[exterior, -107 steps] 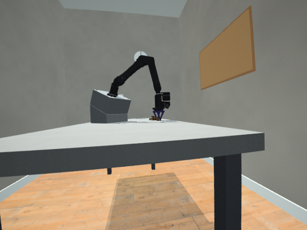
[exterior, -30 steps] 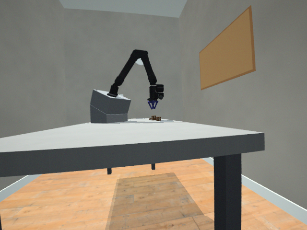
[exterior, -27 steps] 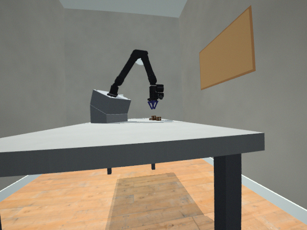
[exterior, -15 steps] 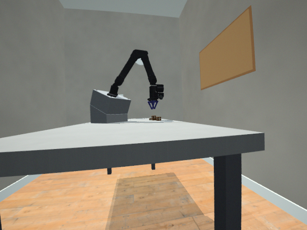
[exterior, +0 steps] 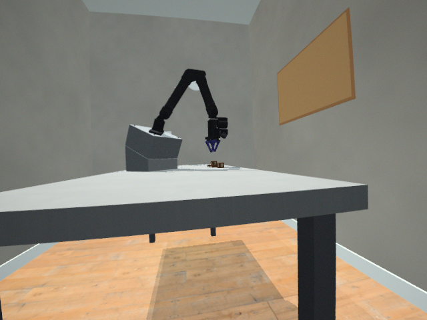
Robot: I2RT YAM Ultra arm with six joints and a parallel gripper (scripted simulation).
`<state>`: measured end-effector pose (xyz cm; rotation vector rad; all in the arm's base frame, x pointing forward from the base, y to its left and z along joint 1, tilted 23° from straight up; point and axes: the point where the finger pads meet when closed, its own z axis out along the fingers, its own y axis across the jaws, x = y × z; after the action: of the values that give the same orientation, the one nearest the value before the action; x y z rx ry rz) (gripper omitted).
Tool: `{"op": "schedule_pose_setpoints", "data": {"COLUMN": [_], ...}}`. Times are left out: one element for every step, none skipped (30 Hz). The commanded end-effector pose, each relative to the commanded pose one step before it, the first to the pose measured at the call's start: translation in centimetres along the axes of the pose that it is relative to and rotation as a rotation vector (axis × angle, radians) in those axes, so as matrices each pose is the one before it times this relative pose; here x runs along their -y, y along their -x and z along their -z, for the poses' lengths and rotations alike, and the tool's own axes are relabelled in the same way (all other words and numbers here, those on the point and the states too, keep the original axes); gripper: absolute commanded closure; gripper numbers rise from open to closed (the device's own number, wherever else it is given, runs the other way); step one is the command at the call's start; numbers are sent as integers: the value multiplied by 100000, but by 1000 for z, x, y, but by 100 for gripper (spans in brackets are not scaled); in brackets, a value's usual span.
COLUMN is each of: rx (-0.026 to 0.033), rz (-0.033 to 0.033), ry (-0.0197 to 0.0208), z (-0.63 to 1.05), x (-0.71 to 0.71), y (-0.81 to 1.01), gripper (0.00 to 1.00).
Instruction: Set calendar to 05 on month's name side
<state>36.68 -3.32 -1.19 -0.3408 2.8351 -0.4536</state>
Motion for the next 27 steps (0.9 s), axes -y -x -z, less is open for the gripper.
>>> {"op": "schedule_pose_setpoints", "data": {"rx": [1878, -2, -2, -3, -3, -4, -4, -5, -5, -1, -1, -1, -1, 0, 0, -1, -1, -1, -1, -1, -1, -1, -1, -1, -1, -1, -1], "rz": [-447, -1, -2, -2, -3, -3, -4, -4, -5, 0, 1, 1, 1, 0, 0, 1, 1, 1, 1, 1, 1, 1, 1, 1, 1, 1, 1], "ry": [-435, 2, 3, 4, 5, 6, 6, 7, 8, -1, -1, -1, -1, 0, 0, -1, -1, -1, -1, -1, -1, -1, -1, -1, -1, -1, -1], "z": [278, -26, -33, -40, -48, -57, -66, -74, -83, -91, -100, -108, -116, 0, 0, -123, -129, -136, -142, -146, -151, -155, -157, -160, -162, -162, -162], "x": [124, 0, 0, 0, -1, -1, -1, -1, -1, -1, -1, -1, -1, 0, 0, -1, -1, -1, -2, -1, -2, -2, -2, -2, -2, -2, -2], "y": [525, 1, 1, 1, 1, 1, 1, 1, 1, 2, 2, 1, 1, 0, 0, 2, 2, 2, 1, 3, 2, 1, 3, 2, 1, 3, 2], "gripper": [53, 53, 53, 53, 53, 53, 53, 53, 53, 53, 53, 53, 53, 53, 53, 53, 53, 53, 53, 53, 53, 53, 53, 53, 53, 53, 53]}}
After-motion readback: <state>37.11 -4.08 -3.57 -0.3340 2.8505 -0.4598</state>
